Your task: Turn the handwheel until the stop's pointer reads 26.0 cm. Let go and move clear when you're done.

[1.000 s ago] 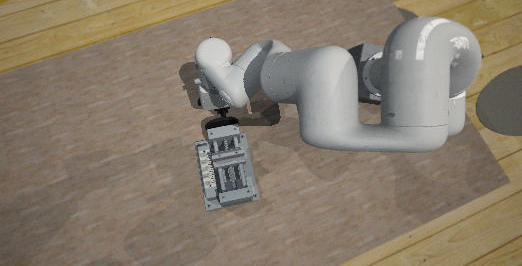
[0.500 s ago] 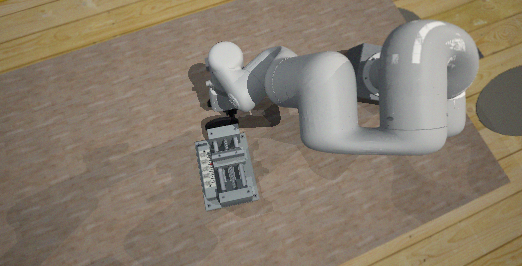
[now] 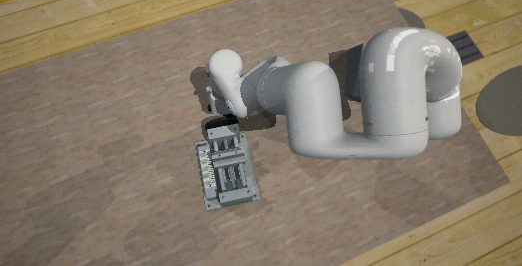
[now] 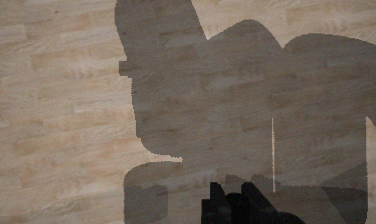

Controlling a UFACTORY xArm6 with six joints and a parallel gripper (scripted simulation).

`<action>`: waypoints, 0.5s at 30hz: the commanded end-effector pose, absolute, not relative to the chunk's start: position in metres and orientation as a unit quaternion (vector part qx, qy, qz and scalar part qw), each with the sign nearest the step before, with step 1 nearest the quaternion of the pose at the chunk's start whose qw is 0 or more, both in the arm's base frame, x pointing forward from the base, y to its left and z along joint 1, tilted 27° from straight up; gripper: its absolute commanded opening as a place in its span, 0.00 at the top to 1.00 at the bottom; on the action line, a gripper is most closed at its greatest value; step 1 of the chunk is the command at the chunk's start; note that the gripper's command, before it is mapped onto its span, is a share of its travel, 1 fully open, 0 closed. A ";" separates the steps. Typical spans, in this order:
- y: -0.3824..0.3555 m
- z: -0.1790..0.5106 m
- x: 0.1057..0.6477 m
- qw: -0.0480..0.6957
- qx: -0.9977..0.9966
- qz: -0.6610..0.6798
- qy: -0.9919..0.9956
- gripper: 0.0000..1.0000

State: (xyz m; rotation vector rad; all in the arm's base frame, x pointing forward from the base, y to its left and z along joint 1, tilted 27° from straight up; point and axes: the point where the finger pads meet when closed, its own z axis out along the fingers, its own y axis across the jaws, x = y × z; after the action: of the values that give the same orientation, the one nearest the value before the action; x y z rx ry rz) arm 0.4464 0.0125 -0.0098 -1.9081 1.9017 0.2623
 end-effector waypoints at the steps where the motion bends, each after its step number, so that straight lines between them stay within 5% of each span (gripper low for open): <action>1: 0.016 -0.016 0.456 0.217 -0.688 0.094 0.686 0.94; 15: 0.018 -0.018 0.484 0.217 -0.688 0.094 0.686 0.94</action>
State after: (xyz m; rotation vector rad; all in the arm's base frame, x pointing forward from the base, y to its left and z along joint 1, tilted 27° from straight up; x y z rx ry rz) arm 0.4734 0.0189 -0.0207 -1.9082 1.9020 0.2652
